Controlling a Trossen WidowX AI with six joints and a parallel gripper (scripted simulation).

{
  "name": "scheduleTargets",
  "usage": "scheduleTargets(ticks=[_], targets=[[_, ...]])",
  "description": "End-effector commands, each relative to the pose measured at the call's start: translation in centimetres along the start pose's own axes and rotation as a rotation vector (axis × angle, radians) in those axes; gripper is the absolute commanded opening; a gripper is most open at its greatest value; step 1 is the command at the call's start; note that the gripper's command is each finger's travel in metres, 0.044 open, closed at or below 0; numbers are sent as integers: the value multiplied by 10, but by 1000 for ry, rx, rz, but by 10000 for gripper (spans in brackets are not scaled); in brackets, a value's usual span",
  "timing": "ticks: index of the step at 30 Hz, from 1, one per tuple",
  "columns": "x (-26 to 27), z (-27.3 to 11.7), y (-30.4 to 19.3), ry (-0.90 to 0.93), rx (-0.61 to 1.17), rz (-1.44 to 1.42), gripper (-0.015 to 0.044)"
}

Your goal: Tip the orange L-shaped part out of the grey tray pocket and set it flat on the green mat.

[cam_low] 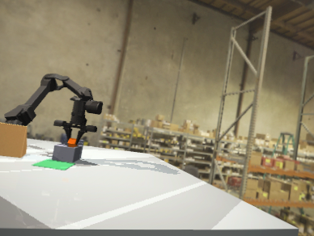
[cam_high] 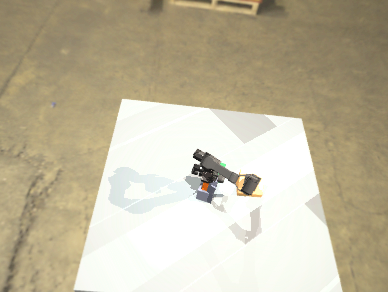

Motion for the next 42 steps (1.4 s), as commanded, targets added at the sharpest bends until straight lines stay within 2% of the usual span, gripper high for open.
scheduleTargets(ticks=[1,42], targets=[[-1,-5,0,-3,1,-2,0],[0,-71,-1,-3,1,1,0]])
Point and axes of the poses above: the point midway between the two fingers, 35 mm back from their tips, its own z axis out along the fingers, its own x axis across the jaws, y = z × x, the point moved 7 cm from there along -z, back along the fingers, and after that the axes turned 11 degrees about -z, right-handed, at the moved point
